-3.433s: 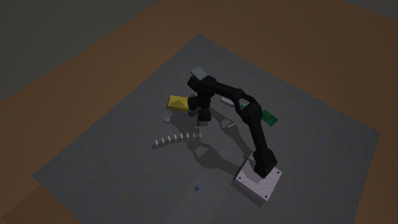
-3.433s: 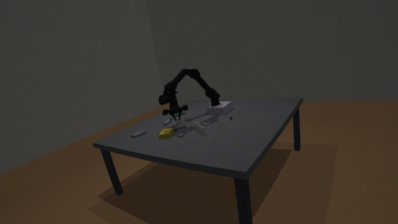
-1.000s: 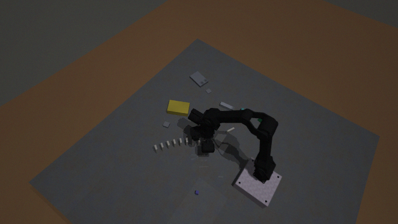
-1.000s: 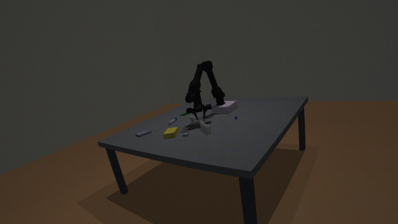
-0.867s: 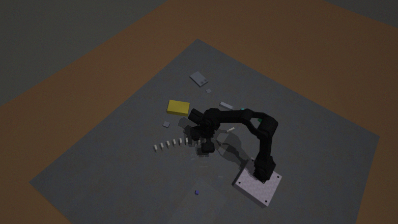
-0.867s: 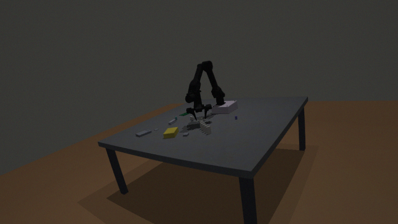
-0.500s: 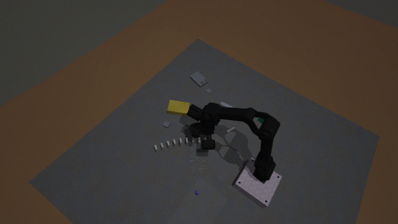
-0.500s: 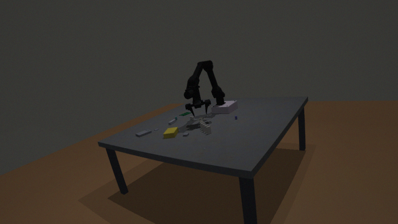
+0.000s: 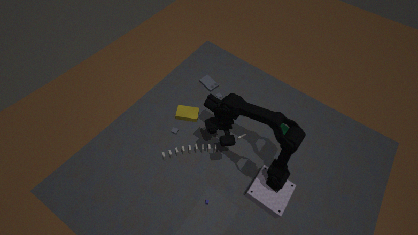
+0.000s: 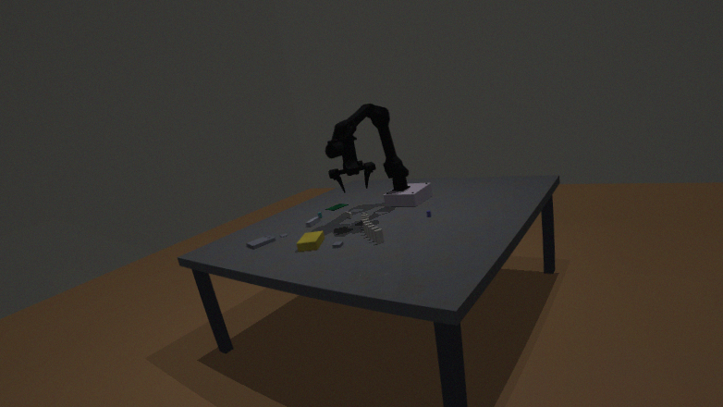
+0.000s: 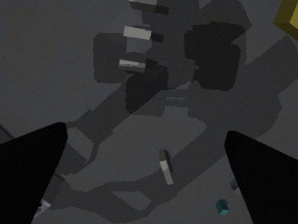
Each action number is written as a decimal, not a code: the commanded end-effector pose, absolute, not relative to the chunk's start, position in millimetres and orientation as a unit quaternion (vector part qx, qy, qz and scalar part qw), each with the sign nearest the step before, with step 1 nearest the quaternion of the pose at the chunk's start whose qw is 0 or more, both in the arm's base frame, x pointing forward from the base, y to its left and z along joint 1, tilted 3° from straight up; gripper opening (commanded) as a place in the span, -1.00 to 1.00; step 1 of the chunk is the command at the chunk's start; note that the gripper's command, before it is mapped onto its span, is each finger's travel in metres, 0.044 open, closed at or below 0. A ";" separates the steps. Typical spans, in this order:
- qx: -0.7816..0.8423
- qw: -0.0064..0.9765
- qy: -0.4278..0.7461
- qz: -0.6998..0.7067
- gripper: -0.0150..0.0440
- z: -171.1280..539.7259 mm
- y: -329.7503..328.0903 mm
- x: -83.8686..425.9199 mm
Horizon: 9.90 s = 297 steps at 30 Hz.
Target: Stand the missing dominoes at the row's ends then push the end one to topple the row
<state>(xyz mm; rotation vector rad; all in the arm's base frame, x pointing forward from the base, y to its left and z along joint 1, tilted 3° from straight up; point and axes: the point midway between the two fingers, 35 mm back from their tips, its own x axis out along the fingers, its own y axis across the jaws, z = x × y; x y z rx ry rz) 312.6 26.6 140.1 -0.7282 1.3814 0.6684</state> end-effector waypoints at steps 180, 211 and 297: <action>0.105 0.706 0.233 -0.660 -0.40 100.4 -104.5 248.5; 0.046 0.796 0.006 -0.603 -0.40 119.1 -80.1 252.4; 0.046 0.796 0.009 -0.604 1.00 36.5 -90.0 262.1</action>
